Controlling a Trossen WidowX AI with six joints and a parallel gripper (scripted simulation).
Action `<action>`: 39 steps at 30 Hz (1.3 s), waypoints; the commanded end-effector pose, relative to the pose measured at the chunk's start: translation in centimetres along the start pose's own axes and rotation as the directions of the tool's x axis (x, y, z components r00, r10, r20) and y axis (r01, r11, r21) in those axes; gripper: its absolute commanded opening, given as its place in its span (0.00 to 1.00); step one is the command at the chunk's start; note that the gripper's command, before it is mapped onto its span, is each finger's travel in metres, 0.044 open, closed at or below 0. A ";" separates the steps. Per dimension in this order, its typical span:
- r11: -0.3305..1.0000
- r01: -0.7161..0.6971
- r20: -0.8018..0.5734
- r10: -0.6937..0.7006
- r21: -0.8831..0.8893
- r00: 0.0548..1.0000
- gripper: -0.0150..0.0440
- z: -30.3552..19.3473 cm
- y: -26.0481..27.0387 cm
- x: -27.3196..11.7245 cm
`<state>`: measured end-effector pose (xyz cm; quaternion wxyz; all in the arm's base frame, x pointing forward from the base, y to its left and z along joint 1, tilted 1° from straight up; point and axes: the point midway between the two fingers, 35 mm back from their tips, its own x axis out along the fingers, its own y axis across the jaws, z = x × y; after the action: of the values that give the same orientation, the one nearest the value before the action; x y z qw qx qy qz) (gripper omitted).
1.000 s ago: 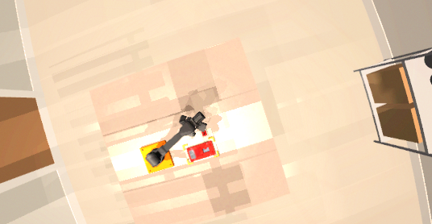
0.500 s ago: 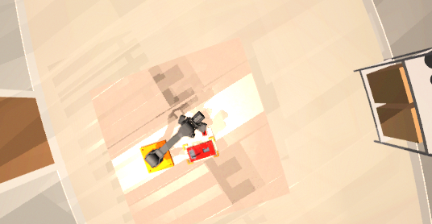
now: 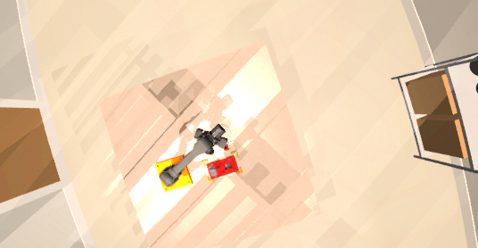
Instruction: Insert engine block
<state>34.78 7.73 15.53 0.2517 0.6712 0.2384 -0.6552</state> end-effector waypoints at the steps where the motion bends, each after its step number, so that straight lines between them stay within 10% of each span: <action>1: 1.000 -0.003 -0.005 0.003 0.004 1.000 0.25 0.1 -0.1 -1.2; 39: 0.588 -0.006 0.000 0.010 -0.809 1.000 0.25 6.2 8.0 2.1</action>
<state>35.42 -1.42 13.85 0.5086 0.5073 0.4831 -0.5006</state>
